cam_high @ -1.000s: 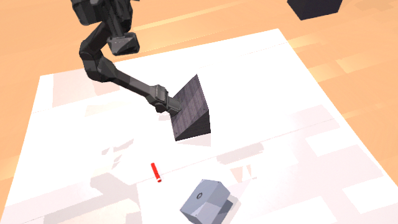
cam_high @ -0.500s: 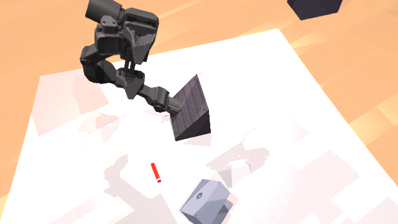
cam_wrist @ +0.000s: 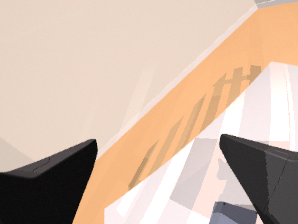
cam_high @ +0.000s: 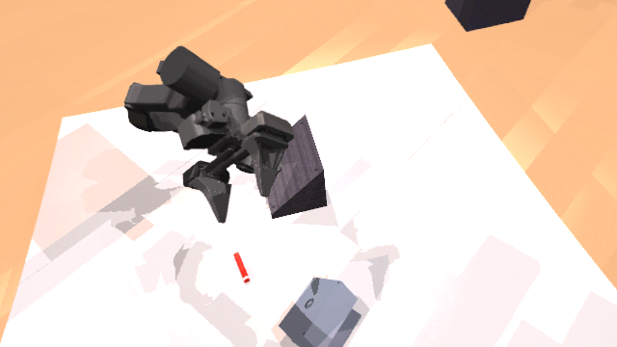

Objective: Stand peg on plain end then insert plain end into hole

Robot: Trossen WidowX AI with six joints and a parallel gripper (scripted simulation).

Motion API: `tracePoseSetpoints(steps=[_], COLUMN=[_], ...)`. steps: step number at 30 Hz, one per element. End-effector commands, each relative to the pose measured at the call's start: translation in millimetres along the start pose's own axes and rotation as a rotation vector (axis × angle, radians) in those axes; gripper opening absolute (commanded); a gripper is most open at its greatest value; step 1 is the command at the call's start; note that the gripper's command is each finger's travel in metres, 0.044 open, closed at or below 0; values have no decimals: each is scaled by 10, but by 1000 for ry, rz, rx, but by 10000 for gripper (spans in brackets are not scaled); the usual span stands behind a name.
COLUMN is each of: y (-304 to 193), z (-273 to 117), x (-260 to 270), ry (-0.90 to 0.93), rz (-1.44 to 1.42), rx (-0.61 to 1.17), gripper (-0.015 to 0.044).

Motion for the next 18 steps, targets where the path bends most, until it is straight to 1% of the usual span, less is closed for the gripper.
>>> tracePoseSetpoints(steps=[1, 10, 18], y=[-226, -629, -922], z=[197, 484, 621], x=[-125, -470, -763], ry=[-30, -93, -128], rz=[-133, -359, -508], rx=[91, 284, 444], gripper=[440, 440, 440])
Point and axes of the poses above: the point midway between the two fingers, 35 mm back from their tips, its own z axis out along the fingers, its own x axis across the jaws, y = z × x, the point moved 9 cm from there along -z, back along the fingers, and after that the axes turned 11 degrees about -z, right-handed, at the moved point
